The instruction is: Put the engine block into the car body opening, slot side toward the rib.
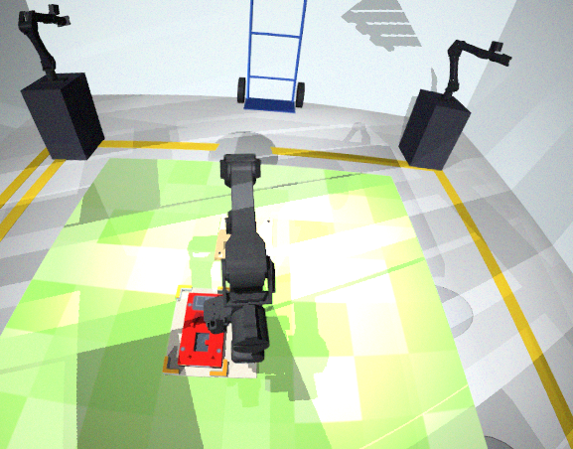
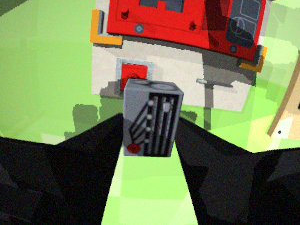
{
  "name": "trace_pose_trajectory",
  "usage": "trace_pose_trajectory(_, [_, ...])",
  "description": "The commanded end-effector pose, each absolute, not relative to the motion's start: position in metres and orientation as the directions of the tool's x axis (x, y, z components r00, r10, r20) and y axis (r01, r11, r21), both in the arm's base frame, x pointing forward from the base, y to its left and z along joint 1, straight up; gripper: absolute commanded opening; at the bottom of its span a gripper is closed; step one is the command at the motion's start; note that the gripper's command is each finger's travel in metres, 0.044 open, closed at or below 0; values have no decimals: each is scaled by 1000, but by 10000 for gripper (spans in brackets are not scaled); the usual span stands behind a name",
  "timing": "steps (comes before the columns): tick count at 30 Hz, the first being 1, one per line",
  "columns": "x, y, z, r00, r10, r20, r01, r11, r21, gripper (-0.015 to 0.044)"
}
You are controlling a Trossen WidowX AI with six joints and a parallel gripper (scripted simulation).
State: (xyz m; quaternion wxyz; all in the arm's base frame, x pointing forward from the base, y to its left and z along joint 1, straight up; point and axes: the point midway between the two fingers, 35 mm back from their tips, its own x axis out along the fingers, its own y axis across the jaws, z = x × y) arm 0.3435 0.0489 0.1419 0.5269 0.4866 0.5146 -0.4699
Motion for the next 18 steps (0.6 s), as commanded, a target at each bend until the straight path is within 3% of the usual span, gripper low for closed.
trace_pose_trajectory(1, [345,40,138,29,3,-1000,999,-30,29,0])
trace_pose_trajectory(18, [349,-3,120,29,0,-1000,818,-575,23,0])
